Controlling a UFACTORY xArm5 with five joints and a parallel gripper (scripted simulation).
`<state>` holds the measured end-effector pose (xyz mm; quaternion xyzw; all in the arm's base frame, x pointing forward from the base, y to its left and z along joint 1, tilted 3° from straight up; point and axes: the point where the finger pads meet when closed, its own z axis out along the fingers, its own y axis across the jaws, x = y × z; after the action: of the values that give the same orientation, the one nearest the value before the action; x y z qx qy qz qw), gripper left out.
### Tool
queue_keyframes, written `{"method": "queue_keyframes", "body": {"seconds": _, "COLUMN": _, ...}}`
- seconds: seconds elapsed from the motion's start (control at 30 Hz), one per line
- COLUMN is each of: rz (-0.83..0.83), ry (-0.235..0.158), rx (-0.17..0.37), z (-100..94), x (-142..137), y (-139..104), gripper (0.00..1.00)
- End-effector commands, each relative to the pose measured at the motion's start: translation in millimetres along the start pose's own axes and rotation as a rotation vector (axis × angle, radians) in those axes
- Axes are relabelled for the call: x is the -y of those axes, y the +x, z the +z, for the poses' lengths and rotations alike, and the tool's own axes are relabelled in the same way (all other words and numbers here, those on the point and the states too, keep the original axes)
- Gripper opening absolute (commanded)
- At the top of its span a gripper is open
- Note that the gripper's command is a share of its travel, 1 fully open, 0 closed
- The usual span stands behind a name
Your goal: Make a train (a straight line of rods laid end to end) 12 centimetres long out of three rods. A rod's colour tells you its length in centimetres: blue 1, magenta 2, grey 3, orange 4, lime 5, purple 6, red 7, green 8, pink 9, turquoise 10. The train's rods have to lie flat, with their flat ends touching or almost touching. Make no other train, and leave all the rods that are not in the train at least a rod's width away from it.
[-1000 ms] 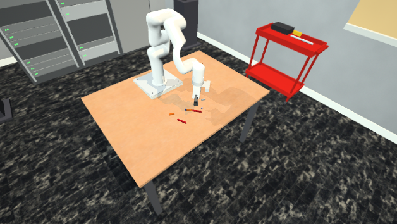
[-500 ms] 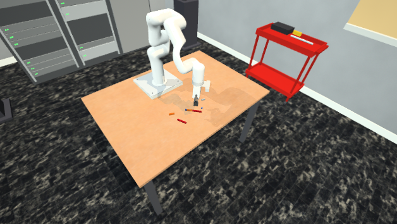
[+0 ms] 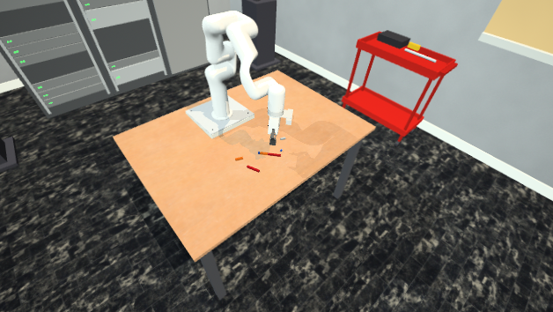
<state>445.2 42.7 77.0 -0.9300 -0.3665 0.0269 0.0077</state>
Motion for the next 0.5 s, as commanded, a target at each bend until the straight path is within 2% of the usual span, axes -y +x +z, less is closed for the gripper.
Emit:
{"method": "queue_keyframes", "body": {"seconds": 0.0, "rz": 0.000, "ry": -0.002, "rx": -0.003, "z": -26.9, "x": -1.0, "y": 0.7, "gripper": 1.00}}
{"method": "queue_keyframes", "body": {"seconds": 0.07, "rz": 0.000, "ry": -0.002, "rx": -0.003, "z": -26.9, "x": -1.0, "y": 0.7, "gripper": 1.00}}
{"method": "queue_keyframes", "body": {"seconds": 0.3, "rz": 0.000, "ry": -0.002, "rx": -0.003, "z": -59.4, "x": -1.1, "y": 0.3, "gripper": 1.00}}
{"method": "queue_keyframes", "body": {"seconds": 0.47, "rz": 0.000, "ry": -0.002, "rx": -0.003, "z": -69.1, "x": -1.2, "y": 0.2, "gripper": 1.00}}
